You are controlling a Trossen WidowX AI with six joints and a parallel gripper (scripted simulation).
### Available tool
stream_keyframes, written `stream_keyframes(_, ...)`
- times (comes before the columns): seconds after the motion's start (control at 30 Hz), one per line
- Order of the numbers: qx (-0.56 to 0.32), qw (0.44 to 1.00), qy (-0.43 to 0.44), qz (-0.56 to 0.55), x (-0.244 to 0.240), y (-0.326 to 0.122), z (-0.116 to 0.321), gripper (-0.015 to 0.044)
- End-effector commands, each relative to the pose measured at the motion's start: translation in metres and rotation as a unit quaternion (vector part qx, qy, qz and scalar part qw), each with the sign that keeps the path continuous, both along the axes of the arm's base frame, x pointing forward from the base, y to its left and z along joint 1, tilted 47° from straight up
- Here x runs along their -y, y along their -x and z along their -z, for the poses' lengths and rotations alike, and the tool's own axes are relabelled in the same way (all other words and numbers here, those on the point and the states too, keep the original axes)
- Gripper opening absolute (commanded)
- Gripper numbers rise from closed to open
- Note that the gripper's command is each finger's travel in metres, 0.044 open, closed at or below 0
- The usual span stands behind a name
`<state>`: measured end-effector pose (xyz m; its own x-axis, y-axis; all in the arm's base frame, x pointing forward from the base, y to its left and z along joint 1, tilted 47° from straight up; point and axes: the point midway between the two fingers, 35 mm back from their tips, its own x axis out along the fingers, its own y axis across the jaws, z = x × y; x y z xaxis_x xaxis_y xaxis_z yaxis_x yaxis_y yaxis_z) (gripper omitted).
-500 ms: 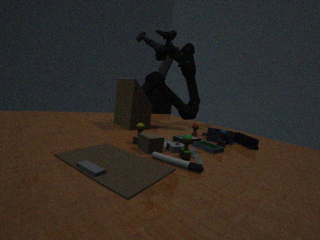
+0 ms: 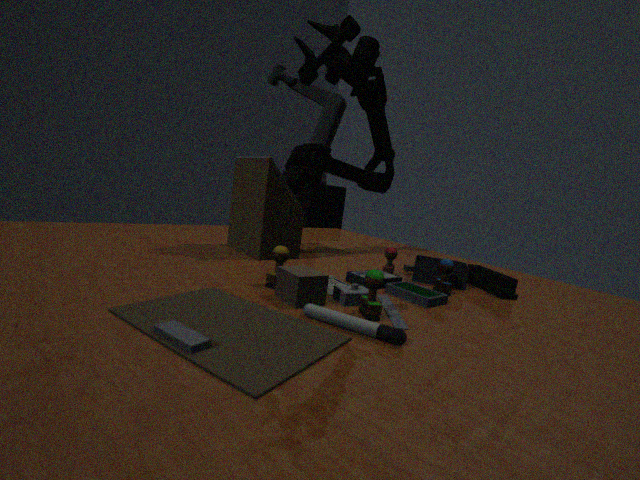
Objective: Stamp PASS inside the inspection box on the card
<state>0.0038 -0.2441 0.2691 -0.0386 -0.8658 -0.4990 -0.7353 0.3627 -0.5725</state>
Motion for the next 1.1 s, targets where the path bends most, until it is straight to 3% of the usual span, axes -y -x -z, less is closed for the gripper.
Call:
stream_keyframes(0.0, 0.079, 0.993, -0.071, -0.042, 0.021, -0.043, 0.018, 0.0215)
stream_keyframes(0.27, 0.212, 0.934, -0.273, -0.089, 0.034, -0.158, 0.071, 0.0215)
stream_keyframes(0.53, 0.254, 0.83, -0.495, -0.047, -0.008, -0.271, 0.14, 0.0215)
stream_keyframes(0.8, 0.212, 0.702, -0.671, 0.106, -0.086, -0.349, 0.22, 0.0215)
stream_keyframes(1.07, 0.108, 0.6, -0.74, 0.285, -0.178, -0.378, 0.294, 0.0215)
